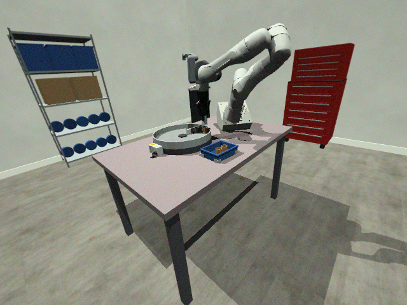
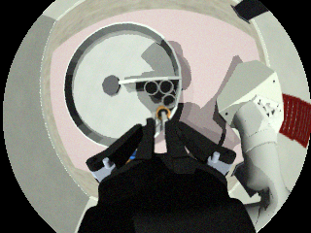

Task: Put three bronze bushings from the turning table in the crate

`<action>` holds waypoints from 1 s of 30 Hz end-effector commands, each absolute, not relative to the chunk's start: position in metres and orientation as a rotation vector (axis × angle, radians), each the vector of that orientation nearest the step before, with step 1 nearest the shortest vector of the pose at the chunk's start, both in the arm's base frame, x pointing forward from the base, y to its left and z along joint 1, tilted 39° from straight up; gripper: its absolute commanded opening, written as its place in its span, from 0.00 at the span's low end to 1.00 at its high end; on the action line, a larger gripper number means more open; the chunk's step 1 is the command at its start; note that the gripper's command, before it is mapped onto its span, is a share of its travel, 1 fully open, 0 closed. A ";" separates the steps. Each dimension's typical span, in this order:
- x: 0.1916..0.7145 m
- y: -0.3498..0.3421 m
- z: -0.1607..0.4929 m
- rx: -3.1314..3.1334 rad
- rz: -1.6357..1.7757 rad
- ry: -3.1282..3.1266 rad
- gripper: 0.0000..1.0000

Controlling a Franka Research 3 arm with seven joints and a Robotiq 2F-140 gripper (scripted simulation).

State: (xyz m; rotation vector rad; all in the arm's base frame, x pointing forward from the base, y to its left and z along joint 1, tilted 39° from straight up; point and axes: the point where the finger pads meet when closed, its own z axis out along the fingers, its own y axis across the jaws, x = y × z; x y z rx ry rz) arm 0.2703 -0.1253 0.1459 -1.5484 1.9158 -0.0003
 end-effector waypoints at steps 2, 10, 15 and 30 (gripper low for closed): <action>0.270 -0.127 0.146 -1.554 -0.005 1.916 0.10; 0.270 -0.127 0.146 -1.554 -0.005 1.916 0.10; 0.270 -0.127 0.146 -1.554 -0.005 1.916 0.10; 0.273 -0.125 0.141 -1.554 -0.005 1.916 0.10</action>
